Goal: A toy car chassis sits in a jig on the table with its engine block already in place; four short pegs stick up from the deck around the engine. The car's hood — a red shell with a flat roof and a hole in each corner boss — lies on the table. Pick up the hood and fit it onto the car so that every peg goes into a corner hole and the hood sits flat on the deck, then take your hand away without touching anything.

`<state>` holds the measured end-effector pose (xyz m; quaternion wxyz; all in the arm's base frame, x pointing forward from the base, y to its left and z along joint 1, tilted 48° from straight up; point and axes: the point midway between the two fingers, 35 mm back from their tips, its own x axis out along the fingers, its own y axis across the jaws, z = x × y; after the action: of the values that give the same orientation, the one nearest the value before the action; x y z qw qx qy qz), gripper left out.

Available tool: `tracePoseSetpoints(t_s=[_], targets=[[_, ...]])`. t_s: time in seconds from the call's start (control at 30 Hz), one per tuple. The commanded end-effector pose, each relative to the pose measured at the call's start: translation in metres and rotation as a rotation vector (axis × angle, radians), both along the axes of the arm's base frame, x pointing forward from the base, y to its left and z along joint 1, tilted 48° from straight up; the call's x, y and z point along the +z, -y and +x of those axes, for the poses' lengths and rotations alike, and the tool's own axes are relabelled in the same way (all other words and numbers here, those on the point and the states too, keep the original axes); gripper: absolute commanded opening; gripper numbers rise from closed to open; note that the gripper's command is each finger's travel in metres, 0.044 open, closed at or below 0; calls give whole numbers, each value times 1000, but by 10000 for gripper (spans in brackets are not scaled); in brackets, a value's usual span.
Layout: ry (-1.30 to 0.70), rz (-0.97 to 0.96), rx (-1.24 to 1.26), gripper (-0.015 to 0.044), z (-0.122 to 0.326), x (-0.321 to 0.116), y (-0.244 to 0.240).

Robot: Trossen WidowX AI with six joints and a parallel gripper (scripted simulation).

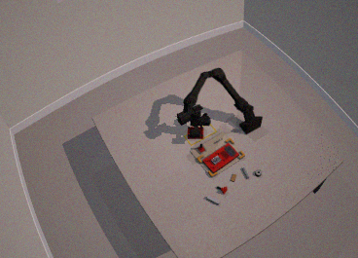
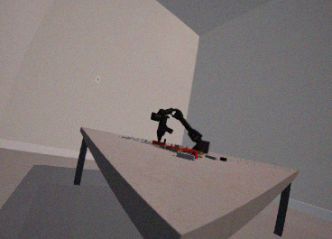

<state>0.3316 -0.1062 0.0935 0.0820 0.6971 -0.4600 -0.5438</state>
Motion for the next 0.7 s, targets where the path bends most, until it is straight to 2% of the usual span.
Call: tracePoseSetpoints(t_s=[0.0, 0.5, 0.67], targets=[[1, 0, 0, 52, 0, 0, 0], [1, 0, 0, 440, 0, 0, 0], [1, 1, 0, 440, 1, 5, -6]])
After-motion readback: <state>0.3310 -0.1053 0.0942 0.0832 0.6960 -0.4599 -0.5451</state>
